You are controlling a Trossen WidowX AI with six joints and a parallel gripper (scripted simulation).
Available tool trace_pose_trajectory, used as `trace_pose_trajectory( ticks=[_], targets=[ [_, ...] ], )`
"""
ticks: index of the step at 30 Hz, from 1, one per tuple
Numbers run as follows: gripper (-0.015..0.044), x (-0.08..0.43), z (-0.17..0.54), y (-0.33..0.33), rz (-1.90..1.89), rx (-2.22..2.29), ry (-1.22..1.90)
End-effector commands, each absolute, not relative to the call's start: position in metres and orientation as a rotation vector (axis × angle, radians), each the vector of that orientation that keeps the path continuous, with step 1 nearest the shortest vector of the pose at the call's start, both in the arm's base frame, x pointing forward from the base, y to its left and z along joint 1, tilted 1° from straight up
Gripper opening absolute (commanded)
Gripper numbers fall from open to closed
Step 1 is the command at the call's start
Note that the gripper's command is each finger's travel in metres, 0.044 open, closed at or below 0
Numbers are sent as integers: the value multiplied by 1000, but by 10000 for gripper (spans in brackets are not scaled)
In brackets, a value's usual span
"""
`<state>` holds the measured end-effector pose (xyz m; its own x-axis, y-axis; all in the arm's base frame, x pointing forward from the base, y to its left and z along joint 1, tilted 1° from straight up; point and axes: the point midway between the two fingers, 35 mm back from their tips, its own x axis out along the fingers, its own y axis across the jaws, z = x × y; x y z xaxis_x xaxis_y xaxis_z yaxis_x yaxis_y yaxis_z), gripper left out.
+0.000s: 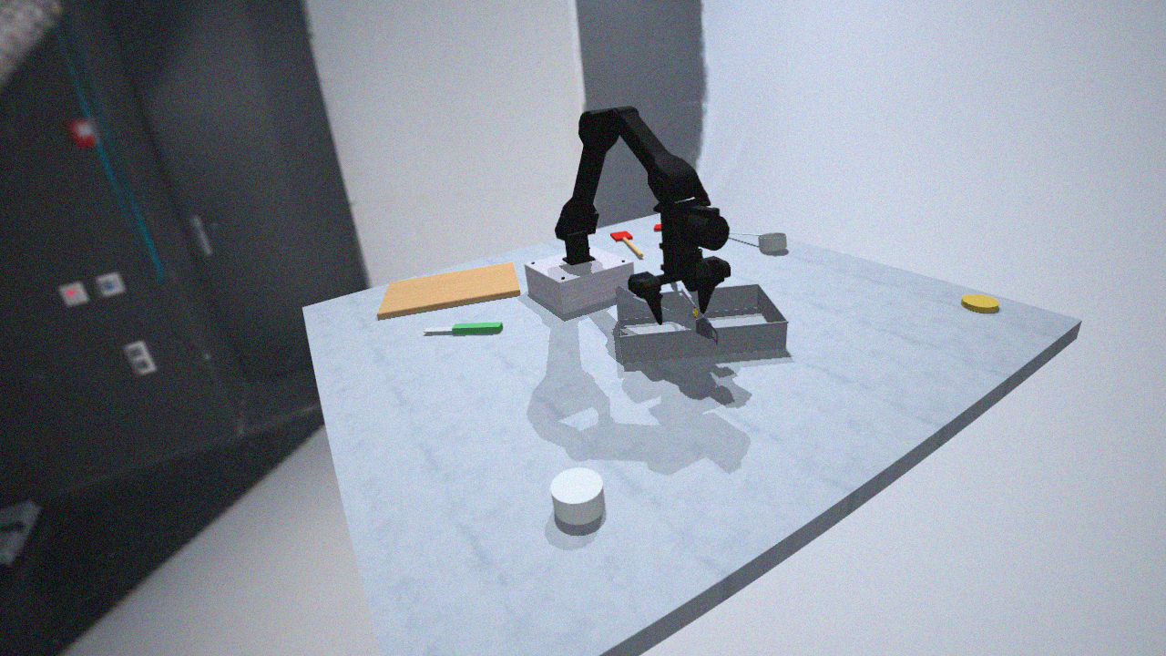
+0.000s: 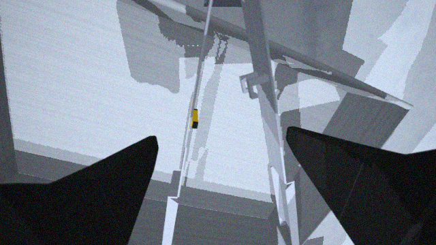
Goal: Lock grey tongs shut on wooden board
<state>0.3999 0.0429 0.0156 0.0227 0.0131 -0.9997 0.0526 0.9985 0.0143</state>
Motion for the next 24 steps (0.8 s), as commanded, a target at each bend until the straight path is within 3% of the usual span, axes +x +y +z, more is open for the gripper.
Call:
trace_pose_trajectory(
  ticks=[1,16,19,24],
  targets=[
    [440,398,5,42,-38,48,1558],
    [440,396,-11,42,-38,48,1558],
    [361,397,-7,43,-31,52,1553],
    [328,397,-7,43,-31,52,1553]
  ],
)
